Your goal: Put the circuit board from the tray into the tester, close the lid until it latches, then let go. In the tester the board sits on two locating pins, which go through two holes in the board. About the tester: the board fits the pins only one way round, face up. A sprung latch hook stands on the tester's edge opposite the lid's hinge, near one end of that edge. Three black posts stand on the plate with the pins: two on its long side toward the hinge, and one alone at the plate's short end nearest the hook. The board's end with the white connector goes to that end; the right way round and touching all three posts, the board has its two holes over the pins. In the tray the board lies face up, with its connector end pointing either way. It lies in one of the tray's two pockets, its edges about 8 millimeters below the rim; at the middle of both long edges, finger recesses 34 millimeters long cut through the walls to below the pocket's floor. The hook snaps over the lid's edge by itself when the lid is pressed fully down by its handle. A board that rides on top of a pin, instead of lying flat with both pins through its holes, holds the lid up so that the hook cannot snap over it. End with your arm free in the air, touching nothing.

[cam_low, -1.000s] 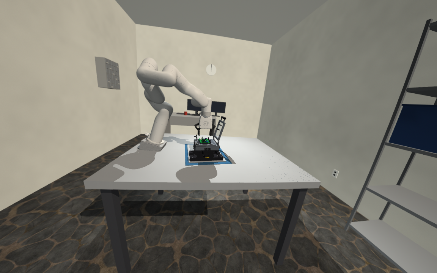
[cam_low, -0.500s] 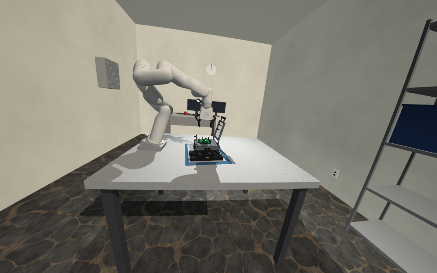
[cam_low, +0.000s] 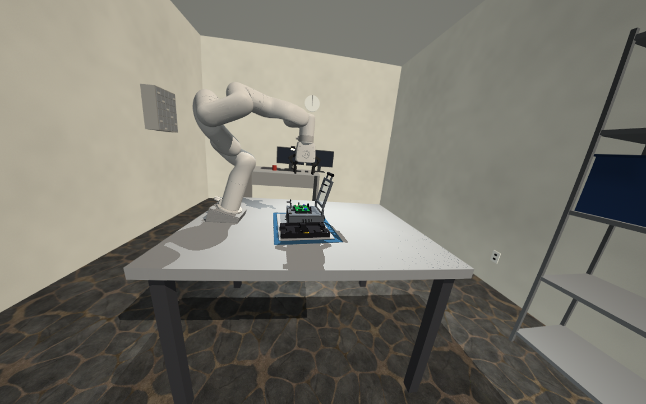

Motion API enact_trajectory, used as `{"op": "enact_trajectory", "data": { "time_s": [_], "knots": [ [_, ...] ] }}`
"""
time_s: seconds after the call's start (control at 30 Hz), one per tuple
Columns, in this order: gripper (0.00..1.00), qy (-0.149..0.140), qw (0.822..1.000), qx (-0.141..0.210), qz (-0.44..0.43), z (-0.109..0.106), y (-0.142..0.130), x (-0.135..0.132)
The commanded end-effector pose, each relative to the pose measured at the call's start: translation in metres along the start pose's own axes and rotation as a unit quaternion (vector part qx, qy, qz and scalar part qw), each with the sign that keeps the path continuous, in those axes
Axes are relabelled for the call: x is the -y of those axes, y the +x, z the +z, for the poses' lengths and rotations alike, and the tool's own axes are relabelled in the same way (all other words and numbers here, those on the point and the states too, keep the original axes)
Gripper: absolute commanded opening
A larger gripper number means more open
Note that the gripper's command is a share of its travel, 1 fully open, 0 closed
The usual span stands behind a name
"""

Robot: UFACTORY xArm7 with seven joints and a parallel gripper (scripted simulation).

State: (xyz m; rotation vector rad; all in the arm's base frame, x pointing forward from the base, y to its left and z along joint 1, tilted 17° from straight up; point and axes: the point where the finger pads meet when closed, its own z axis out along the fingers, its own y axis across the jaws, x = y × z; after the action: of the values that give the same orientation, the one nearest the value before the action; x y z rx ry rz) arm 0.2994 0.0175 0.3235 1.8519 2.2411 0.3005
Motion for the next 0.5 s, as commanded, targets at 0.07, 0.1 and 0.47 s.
{"op": "enact_trajectory", "data": {
  "time_s": [0.07,0.1,0.47],
  "knots": [
    [1.0,-0.002,1.0,0.0,0.001,-0.027,0.0,-0.001],
    [1.0,-0.002,1.0,0.0,0.001,-0.03,0.0,-0.001],
    [1.0,-0.002,1.0,0.0,0.001,-0.047,0.0,0.0]
  ]
}}
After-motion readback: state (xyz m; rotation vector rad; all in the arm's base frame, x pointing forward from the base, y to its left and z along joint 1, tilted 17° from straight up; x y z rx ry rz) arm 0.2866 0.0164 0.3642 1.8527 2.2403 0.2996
